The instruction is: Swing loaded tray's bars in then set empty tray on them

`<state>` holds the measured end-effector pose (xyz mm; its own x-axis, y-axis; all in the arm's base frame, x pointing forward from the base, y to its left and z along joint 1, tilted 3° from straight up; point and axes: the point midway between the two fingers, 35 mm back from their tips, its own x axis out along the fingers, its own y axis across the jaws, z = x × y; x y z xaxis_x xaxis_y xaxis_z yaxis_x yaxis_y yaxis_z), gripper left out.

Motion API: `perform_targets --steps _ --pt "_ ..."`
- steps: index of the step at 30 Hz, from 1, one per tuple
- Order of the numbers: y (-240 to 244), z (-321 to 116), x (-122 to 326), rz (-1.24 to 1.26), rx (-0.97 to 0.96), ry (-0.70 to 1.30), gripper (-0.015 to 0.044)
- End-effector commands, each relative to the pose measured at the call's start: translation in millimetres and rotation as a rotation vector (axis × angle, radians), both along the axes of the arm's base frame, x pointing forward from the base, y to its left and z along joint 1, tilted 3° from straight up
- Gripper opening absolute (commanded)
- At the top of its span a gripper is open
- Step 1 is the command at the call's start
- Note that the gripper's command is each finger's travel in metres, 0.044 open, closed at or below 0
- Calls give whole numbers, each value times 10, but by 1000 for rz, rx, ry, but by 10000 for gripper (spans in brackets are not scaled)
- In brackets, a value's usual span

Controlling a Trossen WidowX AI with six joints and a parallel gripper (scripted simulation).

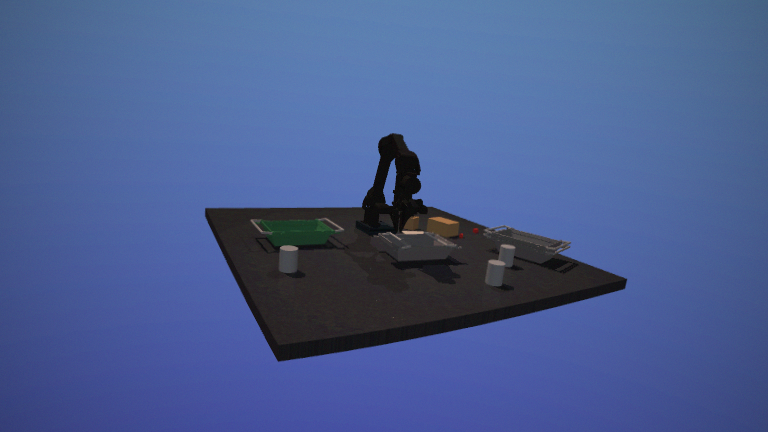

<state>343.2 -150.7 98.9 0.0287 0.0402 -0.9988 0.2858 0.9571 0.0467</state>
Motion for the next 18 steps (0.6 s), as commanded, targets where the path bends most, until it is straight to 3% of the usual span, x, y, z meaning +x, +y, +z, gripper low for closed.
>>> perform_targets --steps 1,18 --pt "-1 -3 3 0 0 -1 0" --pt "0 0 0 0 0 0 0"
